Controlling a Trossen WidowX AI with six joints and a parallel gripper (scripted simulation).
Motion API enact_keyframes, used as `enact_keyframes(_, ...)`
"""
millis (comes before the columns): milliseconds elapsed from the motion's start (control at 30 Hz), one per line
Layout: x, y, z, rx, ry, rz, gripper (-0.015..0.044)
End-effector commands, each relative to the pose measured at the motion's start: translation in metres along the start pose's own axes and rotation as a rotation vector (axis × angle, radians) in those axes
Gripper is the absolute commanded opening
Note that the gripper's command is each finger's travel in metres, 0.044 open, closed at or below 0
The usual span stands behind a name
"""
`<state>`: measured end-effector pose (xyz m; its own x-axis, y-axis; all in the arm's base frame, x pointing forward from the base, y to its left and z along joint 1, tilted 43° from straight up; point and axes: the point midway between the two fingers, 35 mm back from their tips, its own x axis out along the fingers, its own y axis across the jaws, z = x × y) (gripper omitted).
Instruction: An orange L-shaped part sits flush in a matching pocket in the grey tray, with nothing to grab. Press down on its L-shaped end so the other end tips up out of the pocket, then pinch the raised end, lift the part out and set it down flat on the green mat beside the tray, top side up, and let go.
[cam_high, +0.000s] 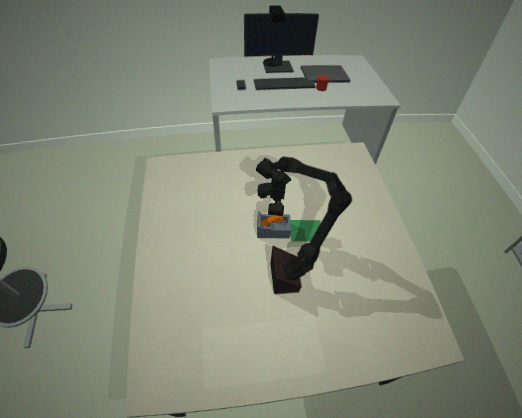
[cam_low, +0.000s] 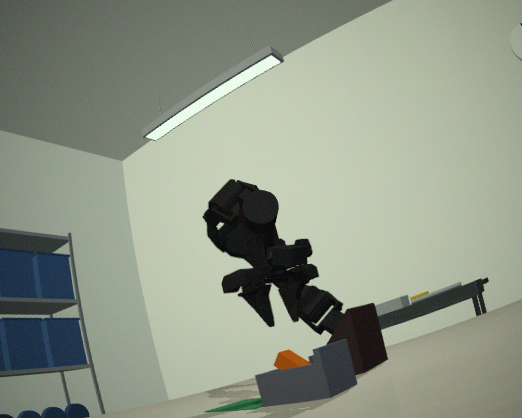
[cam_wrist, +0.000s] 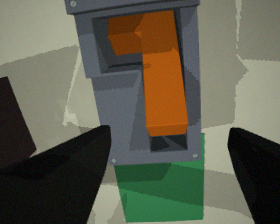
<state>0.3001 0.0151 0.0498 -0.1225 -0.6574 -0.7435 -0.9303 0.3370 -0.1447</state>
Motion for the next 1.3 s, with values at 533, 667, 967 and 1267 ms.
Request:
enact_keyframes(533,0.034,-0.001,-0.008,-0.103,0.006,0.001,0.028)
enact_keyframes(667,0.04,-0.001,-0.008,-0.103,0.006,0.001,0.028)
enact_keyframes(967,0.055,-0.001,-0.008,-0.103,0.006,0.0,0.028)
enact_keyframes(1267,0.069,-0.001,-0.008,-0.103,0.007,0.0,0.028)
